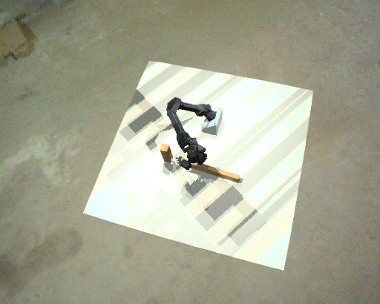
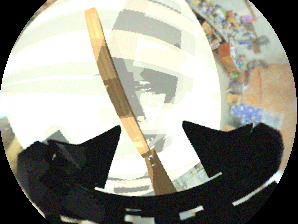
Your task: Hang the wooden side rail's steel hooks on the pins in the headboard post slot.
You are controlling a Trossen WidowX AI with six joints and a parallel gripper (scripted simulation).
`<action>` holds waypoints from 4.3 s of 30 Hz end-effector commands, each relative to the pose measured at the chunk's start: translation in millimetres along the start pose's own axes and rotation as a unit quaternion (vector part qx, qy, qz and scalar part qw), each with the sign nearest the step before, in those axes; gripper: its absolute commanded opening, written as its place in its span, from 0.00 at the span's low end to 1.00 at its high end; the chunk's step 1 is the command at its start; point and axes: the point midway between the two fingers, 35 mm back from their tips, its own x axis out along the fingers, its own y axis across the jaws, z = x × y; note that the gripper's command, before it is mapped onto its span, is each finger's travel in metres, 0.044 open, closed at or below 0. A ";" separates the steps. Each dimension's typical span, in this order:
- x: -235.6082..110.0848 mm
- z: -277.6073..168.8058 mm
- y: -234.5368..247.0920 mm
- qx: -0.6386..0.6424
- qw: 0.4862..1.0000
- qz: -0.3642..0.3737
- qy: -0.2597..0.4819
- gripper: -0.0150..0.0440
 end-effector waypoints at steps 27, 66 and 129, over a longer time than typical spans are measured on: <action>29.7 -32.2 27.8 -0.138 0.983 0.116 0.016 1.00; 83.9 -35.5 39.3 -0.138 0.984 0.116 0.016 1.00; 92.0 -40.8 50.0 -0.168 0.979 0.114 0.012 0.25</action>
